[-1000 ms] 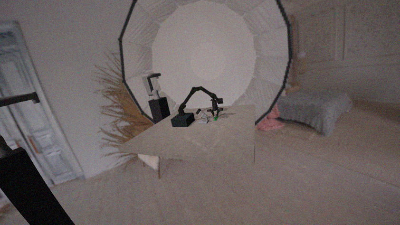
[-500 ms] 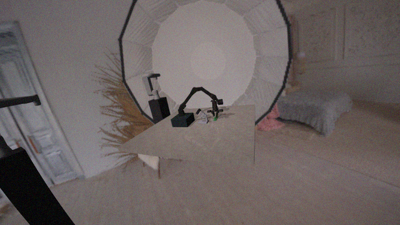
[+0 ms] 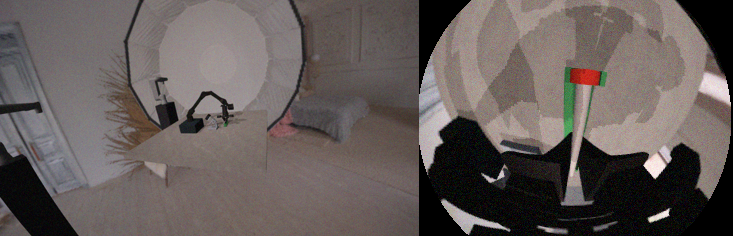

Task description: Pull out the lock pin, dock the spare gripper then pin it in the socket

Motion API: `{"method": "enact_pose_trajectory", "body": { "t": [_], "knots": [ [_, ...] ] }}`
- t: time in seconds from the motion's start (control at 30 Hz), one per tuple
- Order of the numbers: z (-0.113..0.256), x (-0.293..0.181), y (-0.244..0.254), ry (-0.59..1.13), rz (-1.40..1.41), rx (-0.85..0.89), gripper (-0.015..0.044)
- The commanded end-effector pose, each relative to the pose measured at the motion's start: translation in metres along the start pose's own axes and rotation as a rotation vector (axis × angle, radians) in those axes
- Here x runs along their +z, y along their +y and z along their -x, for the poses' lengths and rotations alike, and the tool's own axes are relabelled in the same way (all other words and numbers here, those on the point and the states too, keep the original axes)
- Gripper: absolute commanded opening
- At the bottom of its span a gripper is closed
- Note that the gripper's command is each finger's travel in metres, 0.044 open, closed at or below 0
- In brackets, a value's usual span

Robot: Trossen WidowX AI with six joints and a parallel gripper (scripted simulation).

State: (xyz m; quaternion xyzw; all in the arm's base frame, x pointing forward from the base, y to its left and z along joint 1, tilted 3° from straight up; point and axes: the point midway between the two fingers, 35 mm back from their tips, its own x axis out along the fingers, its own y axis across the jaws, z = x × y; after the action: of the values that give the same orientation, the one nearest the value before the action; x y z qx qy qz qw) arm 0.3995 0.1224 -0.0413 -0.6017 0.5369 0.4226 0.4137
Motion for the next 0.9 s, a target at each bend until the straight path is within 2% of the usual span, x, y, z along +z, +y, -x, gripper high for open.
{"method": "enact_pose_trajectory", "body": {
  "t": [0.0, 0.43, 0.87],
  "knots": [
    [0.015, -0.003, -0.002, -0.007, 0.001, -0.006, 0.0],
    [0.064, -0.016, -0.001, -0.007, 0.001, -0.006, 0.0],
    [0.058, -0.016, -0.001, -0.005, -0.014, 0.0, 0.0]
  ]
}}
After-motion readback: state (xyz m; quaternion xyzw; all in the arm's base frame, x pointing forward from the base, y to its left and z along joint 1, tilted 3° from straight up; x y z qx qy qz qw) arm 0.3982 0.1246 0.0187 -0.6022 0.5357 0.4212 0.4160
